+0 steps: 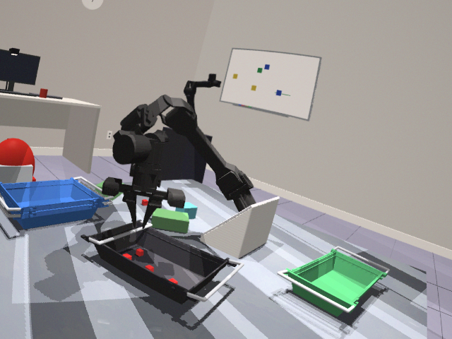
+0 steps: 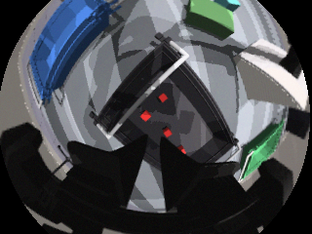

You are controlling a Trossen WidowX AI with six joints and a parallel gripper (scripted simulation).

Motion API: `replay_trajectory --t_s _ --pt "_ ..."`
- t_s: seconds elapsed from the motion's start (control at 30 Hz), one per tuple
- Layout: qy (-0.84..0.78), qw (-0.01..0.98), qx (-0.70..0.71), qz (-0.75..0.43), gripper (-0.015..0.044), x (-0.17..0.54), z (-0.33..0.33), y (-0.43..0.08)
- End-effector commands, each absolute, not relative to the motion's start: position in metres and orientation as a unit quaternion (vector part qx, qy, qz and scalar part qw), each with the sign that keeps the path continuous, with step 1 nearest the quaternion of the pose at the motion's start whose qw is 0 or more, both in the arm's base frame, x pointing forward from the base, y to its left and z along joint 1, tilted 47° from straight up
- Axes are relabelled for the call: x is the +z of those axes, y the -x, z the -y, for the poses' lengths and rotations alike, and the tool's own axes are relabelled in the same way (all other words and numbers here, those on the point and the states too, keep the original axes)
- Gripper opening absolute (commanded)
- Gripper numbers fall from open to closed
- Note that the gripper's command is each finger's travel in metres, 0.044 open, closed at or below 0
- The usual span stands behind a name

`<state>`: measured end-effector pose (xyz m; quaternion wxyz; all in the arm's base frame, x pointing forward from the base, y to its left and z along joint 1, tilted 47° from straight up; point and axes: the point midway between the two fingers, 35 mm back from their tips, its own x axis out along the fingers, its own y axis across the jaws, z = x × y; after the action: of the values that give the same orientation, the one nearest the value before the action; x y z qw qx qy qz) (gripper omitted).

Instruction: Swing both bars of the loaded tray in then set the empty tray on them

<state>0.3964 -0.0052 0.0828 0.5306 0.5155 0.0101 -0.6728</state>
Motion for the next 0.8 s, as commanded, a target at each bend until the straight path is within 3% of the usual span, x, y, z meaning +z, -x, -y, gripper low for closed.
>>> replay_trajectory --t_s 0.0,0.37,0.77 --pt "-0.295 0.676 -0.624 -0.258 0.0081 0.032 -0.044 -0.393" --pt "-0.038 0.734 -0.495 -0.462 0.0081 -0.015 -0.088 -0.377" --pt "0.253 0.690 -0.285 -0.616 0.0081 -0.067 -0.130 -0.349"
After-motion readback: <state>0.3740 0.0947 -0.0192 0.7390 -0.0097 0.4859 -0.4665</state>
